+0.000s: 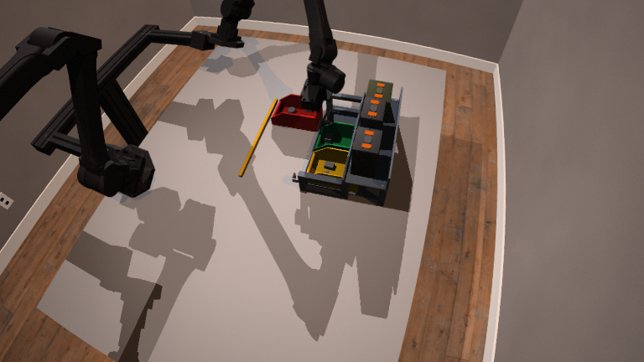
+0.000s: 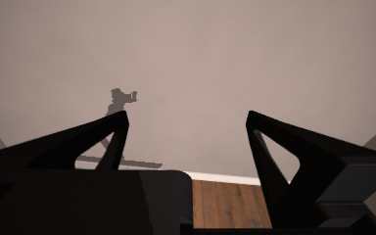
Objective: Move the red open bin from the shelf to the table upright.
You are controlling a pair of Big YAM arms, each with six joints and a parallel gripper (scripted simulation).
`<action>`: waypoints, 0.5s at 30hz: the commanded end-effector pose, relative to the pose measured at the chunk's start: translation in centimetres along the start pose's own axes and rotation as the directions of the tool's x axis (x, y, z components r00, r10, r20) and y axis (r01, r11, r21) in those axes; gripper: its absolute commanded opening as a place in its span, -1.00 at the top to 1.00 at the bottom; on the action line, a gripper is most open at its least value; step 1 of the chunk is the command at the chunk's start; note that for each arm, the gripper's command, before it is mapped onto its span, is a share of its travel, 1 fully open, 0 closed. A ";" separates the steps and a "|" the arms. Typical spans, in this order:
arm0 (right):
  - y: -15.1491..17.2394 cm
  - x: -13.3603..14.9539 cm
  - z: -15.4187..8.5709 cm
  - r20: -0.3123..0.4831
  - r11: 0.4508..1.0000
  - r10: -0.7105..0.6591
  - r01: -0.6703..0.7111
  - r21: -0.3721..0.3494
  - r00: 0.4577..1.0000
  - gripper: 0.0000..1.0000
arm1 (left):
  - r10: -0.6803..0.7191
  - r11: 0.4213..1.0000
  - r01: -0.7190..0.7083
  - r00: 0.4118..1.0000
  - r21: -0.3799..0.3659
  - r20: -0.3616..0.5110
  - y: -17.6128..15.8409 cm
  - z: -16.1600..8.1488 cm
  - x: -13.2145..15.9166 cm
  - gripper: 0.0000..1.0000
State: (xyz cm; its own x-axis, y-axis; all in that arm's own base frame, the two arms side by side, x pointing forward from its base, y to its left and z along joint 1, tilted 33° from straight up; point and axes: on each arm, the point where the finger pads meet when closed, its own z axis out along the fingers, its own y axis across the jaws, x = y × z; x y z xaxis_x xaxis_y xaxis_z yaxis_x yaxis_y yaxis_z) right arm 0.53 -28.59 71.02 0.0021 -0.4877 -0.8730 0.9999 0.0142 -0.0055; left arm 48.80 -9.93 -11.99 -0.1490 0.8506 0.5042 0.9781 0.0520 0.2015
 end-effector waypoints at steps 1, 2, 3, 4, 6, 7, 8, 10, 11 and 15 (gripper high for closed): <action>-0.4 -1.7 -0.9 0.048 1.000 -0.001 0.000 0.011 0.999 -1.00 | -0.022 1.000 0.022 1.000 -0.003 0.006 0.6 1.1 0.1 1.00; -0.4 -1.7 -0.9 0.048 1.000 -0.001 0.000 0.011 0.999 -1.00 | -0.022 1.000 0.022 1.000 -0.002 0.006 0.6 1.1 0.1 1.00; -0.4 -1.7 -0.9 0.048 1.000 -0.001 0.000 0.011 0.999 -1.00 | -0.022 1.000 0.022 1.000 -0.002 0.005 0.6 1.1 0.1 1.00; -0.4 -1.7 -0.9 0.048 1.000 -0.001 0.000 0.011 0.999 -1.00 | -0.022 1.000 0.022 1.000 -0.002 0.005 0.5 1.1 0.1 1.00; -0.4 -1.7 -0.9 0.048 1.000 -0.001 0.000 0.011 0.999 -1.00 | -0.023 1.000 0.023 1.000 -0.003 0.006 0.6 1.1 0.1 1.00; -0.4 -1.7 -0.9 0.048 1.000 -0.001 0.000 0.011 0.999 -1.00 | -0.023 1.000 0.023 1.000 -0.003 0.006 0.6 1.1 0.1 1.00; -0.4 -1.7 -0.9 0.048 1.000 -0.001 0.000 0.011 0.999 -1.00 | -0.023 1.000 0.023 1.000 -0.003 0.006 0.6 1.1 0.1 1.00; -0.4 -1.7 -0.9 0.048 1.000 -0.001 0.000 0.011 0.999 -1.00 | -0.023 1.000 0.024 1.000 -0.003 0.006 0.6 1.1 0.1 1.00; -0.4 -1.7 -0.9 0.048 1.000 -0.001 0.000 0.011 0.999 -1.00 | -0.024 1.000 0.024 1.000 -0.003 0.005 0.6 1.1 0.1 1.00; -0.4 -1.7 -0.9 0.048 1.000 -0.001 0.000 0.011 0.999 -1.00 | -0.042 0.998 0.043 0.999 -0.041 0.030 2.5 -1.8 0.4 0.15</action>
State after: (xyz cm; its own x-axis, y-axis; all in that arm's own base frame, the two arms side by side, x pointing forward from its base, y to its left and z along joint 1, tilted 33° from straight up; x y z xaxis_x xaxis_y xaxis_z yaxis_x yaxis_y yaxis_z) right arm 0.53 -28.59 71.02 0.0021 -0.4877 -0.8730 0.9999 0.0142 -0.0055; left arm 48.82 -9.96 -12.00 -0.1496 0.8514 0.5027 0.9778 0.0521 0.2028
